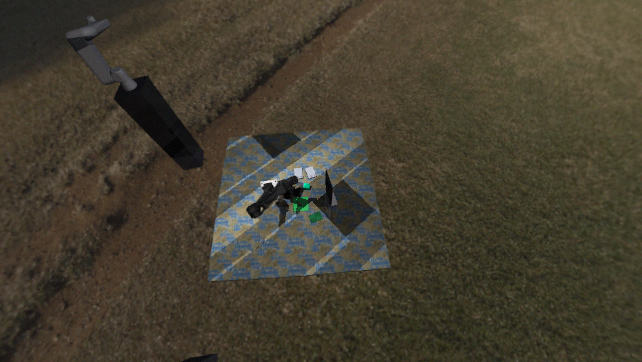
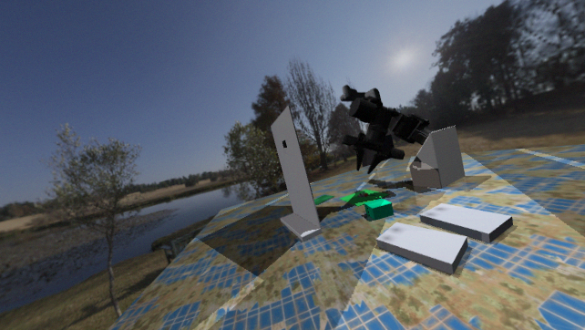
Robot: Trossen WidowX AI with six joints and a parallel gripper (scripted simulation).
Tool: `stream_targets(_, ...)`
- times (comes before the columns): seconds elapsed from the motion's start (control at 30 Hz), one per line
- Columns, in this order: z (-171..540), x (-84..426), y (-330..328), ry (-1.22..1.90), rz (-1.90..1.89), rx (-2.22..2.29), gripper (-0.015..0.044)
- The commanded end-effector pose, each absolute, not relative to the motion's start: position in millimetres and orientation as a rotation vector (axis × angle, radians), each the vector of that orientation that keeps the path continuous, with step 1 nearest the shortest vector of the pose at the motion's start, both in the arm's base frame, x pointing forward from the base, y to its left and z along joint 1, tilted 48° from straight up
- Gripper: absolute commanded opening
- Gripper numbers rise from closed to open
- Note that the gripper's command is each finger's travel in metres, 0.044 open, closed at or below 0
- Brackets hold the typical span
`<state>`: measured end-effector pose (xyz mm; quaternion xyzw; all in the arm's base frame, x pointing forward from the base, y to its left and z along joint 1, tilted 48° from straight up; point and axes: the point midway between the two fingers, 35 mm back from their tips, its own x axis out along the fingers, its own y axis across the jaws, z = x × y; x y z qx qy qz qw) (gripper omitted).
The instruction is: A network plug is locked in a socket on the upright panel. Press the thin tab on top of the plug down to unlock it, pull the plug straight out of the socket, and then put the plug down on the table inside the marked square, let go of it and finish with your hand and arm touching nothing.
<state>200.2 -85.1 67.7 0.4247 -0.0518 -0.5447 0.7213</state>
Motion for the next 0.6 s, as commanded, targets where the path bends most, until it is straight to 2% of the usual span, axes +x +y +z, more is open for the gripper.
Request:
stream_targets(0.0, 72.0, 201.0, -82.6, -0.123, -1.197, 0.941, 0.0156)
stream_targets(0.57, 84.5, 198.0, -75.5, -0.136, -1.184, 0.930, 0.0156)
